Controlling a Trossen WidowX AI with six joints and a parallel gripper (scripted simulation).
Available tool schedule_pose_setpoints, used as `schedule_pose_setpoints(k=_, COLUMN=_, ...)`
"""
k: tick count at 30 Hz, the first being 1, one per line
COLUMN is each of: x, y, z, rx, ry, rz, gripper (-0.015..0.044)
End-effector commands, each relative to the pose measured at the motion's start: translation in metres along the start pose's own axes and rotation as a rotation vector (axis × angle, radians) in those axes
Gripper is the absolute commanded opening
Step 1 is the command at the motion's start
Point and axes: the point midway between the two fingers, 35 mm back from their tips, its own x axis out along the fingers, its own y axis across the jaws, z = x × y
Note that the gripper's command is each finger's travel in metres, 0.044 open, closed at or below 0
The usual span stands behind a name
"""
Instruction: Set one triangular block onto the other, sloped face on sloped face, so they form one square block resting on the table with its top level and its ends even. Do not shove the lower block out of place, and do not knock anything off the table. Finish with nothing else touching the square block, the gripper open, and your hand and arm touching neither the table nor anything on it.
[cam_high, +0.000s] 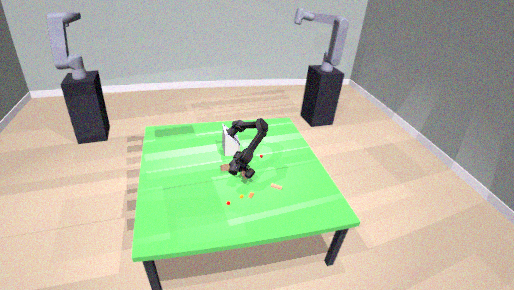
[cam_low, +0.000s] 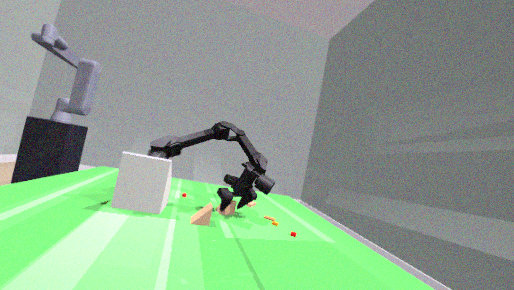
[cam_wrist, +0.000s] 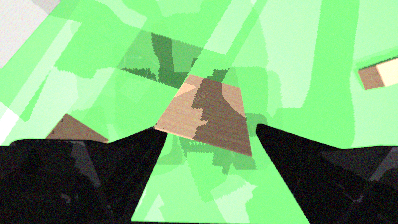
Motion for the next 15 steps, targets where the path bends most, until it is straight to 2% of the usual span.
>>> schedule_pose_setpoints(k=1, x=0.005, y=0.0028, z=0.0014, rx=0.023, ry=-0.008, rz=-0.009, gripper=0.044)
schedule_pose_setpoints(k=8, x=0.0125, y=0.0075, z=0.0032, rx=0.053, ry=-0.018, rz=-0.02, gripper=0.044)
schedule_pose_setpoints(k=12, x=0.0125, y=0.0075, z=0.0032, rx=0.053, ry=-0.018, rz=-0.02, gripper=0.0335)
schedule_pose_setpoints(k=15, x=0.0125, y=0.0075, z=0.0032, rx=0.053, ry=-0.018, rz=-0.02, gripper=0.0315)
